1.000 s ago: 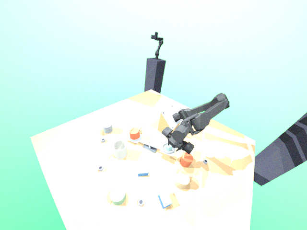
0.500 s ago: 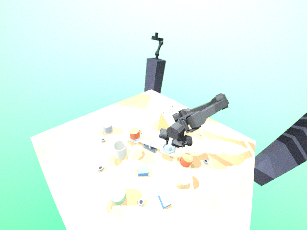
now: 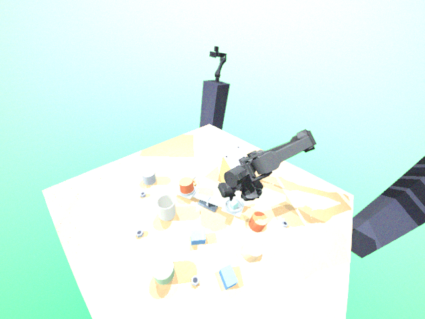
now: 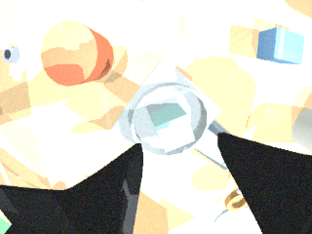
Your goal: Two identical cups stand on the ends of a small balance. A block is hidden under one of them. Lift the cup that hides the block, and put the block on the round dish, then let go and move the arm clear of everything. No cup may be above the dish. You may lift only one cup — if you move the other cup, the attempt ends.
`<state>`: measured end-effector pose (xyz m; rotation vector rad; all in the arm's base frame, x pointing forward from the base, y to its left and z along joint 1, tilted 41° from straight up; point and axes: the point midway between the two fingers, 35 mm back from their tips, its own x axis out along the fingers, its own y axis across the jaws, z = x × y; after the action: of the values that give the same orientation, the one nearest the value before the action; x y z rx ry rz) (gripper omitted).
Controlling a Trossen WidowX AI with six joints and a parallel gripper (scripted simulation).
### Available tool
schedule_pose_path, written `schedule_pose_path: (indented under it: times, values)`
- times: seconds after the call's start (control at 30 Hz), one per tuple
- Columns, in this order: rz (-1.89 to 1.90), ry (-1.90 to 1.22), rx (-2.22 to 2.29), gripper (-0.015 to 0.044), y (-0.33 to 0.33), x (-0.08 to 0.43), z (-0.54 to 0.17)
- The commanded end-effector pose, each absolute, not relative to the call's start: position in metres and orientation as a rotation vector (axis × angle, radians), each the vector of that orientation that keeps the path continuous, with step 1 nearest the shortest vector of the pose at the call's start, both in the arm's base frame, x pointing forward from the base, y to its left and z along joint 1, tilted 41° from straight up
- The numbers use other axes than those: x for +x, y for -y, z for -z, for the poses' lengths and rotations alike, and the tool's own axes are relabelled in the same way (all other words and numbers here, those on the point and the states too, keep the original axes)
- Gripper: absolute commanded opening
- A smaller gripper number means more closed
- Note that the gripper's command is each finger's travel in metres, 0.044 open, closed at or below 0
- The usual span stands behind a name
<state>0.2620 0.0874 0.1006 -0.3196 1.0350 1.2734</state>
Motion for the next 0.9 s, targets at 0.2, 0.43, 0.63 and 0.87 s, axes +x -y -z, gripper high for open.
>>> schedule_pose_path:
  times: [0.2, 0.43, 0.63, 0.87]
  values:
    - [-1.411, -0.892, -0.46, 0.026, -0.082, 0.26, -0.099]
    - [-1.411, -0.892, -0.46, 0.026, -0.09, 0.259, -0.091]
    - [-1.411, -0.891, -0.46, 0.026, -0.095, 0.259, -0.085]
    - [-1.411, -0.891, -0.46, 0.026, -0.102, 0.258, -0.076]
